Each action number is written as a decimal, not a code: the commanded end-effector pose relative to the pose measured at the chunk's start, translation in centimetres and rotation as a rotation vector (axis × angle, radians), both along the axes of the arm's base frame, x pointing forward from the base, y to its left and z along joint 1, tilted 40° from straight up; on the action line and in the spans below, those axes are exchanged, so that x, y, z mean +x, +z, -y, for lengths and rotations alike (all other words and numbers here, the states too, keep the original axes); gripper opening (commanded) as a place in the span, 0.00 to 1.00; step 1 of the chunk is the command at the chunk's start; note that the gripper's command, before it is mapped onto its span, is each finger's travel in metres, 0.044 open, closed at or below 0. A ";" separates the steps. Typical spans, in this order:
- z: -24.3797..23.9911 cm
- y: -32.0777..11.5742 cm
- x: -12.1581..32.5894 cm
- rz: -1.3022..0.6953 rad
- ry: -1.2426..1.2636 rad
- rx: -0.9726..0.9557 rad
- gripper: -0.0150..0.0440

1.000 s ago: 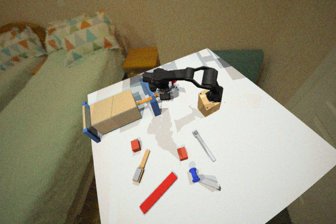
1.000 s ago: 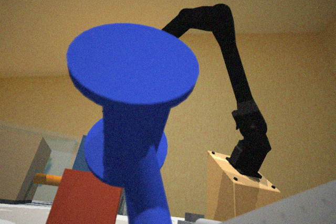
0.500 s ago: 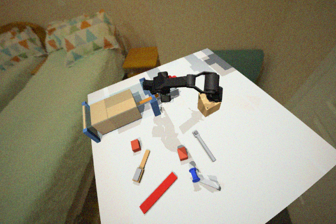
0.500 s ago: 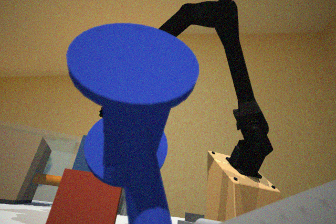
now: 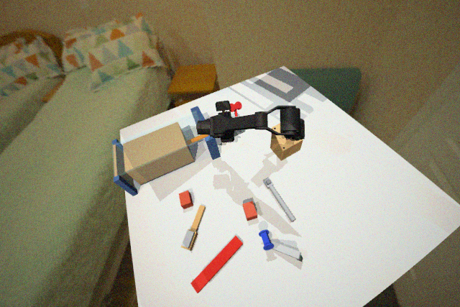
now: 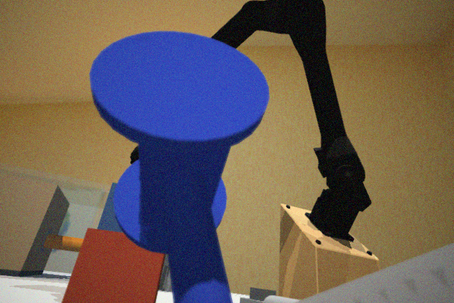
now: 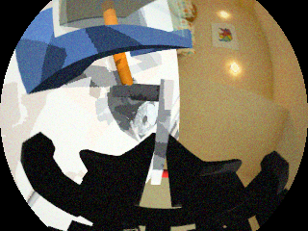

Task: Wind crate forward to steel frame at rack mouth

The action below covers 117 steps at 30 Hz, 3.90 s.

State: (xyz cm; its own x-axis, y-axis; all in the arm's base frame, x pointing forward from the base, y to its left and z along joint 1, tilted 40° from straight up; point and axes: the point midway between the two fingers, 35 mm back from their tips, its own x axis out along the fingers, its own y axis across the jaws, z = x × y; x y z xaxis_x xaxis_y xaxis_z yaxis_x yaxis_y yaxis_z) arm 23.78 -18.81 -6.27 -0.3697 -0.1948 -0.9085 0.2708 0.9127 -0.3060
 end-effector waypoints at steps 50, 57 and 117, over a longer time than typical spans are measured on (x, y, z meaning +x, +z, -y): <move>0.5 -1.3 -2.7 -0.212 0.155 -0.493 0.25; 0.8 -2.1 -5.3 -0.213 0.155 -0.494 0.25; -1.3 -5.7 -10.1 -0.217 0.145 -0.529 0.25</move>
State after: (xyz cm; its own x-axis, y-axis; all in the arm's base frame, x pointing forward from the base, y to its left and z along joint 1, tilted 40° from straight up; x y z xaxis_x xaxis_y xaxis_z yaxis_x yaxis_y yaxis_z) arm 13.51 -17.63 -12.06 -0.4726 -0.6603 -0.5837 0.0328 0.6486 -0.7604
